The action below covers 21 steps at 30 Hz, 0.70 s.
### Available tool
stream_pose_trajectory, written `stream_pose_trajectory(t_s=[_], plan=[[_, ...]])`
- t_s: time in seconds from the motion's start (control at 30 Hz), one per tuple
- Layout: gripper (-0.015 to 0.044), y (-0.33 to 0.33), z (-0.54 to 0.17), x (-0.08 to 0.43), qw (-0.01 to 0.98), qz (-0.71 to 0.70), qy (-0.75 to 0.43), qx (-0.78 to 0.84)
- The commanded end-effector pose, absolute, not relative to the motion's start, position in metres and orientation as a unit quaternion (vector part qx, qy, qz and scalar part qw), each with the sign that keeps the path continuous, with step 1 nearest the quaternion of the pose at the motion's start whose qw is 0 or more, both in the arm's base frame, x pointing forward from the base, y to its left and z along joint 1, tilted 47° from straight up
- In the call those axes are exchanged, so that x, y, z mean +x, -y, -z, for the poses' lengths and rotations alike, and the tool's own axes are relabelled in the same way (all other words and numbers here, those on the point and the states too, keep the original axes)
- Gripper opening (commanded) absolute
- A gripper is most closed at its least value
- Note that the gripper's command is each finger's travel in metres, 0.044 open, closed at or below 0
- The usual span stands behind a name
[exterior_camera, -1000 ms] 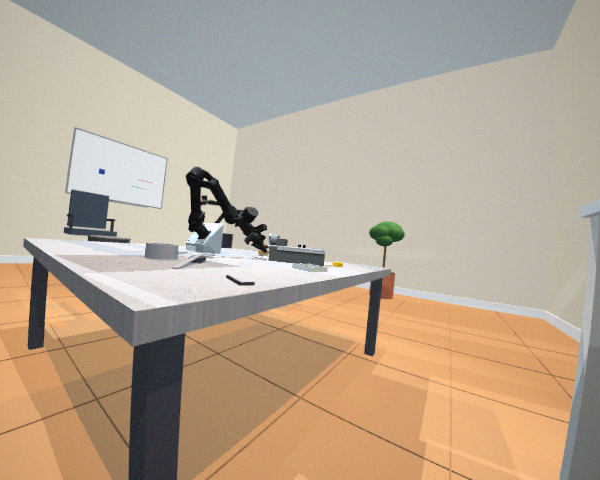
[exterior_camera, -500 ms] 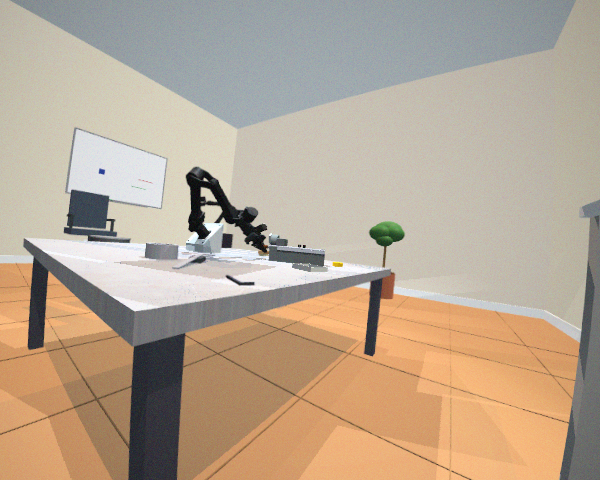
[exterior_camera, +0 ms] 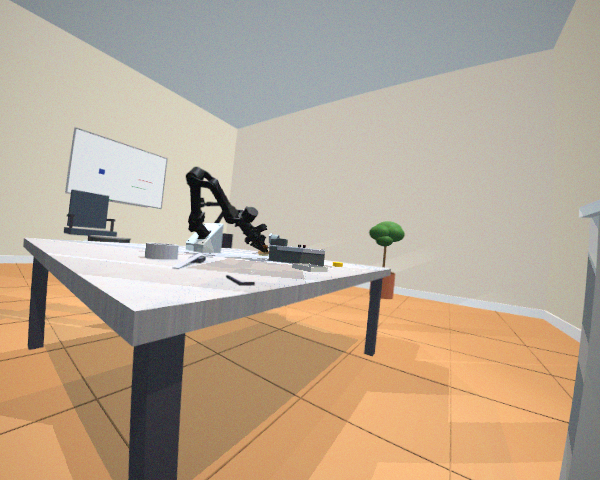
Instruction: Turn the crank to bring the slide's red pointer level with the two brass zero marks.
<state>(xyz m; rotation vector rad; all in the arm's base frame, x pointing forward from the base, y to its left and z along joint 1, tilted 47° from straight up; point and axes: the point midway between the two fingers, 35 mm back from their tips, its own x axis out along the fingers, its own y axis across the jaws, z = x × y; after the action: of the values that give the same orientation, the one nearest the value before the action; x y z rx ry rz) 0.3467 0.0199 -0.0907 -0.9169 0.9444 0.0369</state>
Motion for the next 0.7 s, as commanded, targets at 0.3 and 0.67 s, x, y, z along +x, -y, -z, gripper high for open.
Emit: stream_pose_trajectory(t_s=[0.3,0.67], plan=[[0.0440,-0.037,0.076,0.349,0.791,-0.017,-0.439,-0.425],[0.0440,-0.073,0.046,0.353,0.792,-0.021,-0.440,-0.423]])
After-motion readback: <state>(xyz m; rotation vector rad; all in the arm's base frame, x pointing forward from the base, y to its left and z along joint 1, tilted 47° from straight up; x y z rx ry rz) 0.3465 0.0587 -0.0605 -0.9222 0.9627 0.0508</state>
